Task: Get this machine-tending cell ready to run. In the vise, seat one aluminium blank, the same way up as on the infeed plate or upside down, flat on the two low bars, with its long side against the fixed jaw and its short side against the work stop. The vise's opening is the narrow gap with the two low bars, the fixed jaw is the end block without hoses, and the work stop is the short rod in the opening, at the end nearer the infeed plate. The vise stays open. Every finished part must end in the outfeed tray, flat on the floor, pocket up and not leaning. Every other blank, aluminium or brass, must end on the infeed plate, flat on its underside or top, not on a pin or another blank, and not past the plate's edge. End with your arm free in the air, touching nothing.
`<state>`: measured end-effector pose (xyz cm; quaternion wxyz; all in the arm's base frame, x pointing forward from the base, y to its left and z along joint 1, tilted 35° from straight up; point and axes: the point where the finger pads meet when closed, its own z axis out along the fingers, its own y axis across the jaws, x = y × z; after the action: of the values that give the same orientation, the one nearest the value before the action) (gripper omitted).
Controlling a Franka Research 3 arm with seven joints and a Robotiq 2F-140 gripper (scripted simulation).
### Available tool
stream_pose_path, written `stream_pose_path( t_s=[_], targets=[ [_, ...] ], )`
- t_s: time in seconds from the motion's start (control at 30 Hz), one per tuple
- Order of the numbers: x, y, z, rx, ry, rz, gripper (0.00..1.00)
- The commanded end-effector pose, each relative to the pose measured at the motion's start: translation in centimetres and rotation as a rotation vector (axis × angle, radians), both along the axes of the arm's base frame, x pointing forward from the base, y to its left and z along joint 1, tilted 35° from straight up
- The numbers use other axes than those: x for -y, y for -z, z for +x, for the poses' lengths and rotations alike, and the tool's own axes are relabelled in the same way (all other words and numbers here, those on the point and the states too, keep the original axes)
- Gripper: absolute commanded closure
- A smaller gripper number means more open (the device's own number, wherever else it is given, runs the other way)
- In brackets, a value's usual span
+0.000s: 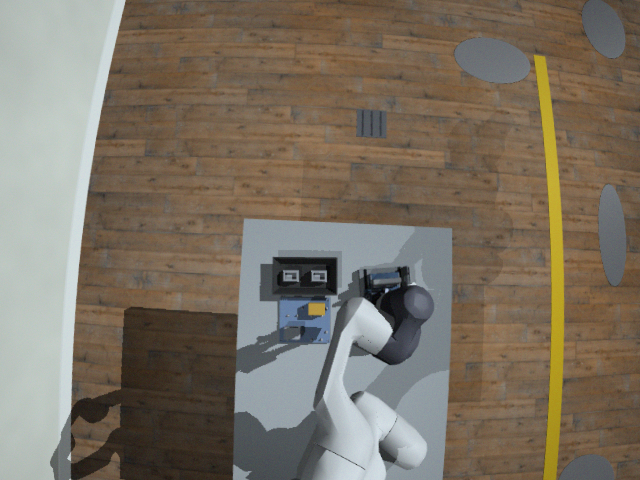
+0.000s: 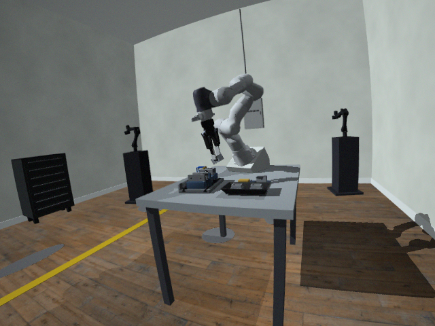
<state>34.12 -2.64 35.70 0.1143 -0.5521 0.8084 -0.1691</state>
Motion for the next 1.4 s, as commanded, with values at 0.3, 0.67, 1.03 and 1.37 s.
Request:
stream_pose_path(
  t_s=[0.3,0.67,1.03,1.37],
  targets=[
    [-1.0,0.9,-1.0,-0.082,-0.334,-0.136,1.0],
    [-2.1,1.8,-1.7,-0.14,-0.552,-0.219,1.0],
    [-3.0,2.5,-2.3,-0.189,-0.742,-0.292,1.0],
    [-4.0,3.4,-2.9,-0.249,-0.988,-0.388,1.0]
  ],
)
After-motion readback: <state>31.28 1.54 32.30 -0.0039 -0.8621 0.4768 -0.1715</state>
